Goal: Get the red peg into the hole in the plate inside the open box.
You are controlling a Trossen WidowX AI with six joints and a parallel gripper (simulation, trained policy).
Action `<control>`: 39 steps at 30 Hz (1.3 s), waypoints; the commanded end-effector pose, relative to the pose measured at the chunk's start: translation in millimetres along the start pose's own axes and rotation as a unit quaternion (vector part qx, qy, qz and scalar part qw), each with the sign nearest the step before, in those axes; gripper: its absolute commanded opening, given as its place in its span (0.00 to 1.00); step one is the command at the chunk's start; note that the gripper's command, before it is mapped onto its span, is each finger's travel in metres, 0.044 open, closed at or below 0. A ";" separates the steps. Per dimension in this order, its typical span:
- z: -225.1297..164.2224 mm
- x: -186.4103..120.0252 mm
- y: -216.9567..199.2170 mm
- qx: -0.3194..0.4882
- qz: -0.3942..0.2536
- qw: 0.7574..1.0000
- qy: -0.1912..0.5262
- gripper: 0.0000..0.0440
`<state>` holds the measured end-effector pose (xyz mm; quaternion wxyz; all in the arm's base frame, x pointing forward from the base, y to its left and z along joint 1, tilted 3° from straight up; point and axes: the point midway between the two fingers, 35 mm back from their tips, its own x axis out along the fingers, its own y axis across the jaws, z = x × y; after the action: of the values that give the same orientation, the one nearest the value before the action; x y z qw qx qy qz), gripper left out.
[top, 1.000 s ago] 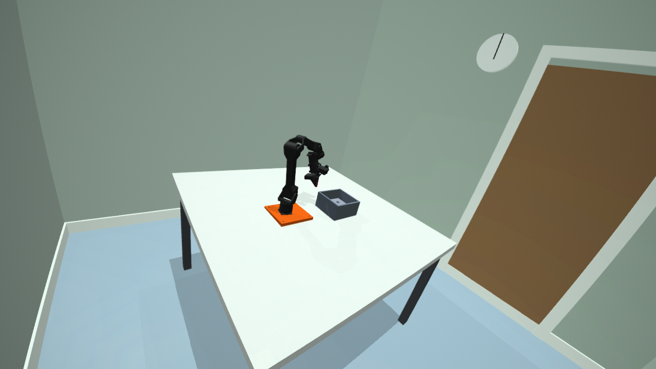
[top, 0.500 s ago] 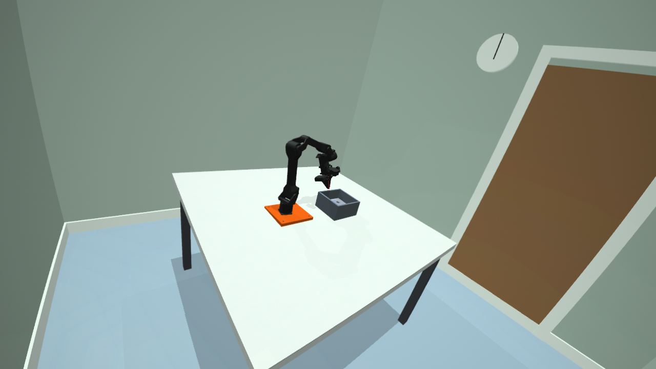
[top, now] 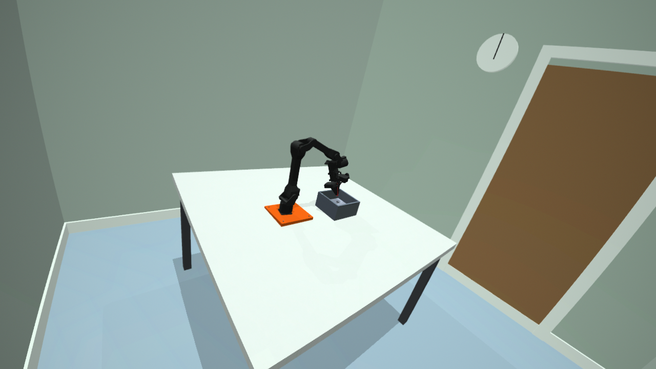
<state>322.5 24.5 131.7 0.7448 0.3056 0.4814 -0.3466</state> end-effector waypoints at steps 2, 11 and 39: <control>6.7 16.2 -3.4 -0.022 -0.005 1.000 0.016 0.01; 6.9 38.8 -5.9 -0.070 -0.001 0.997 0.045 0.00; 44.1 26.4 21.6 -0.112 0.009 0.989 0.100 0.69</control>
<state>363.0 -3.7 119.3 0.7297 0.2532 0.5815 -0.2556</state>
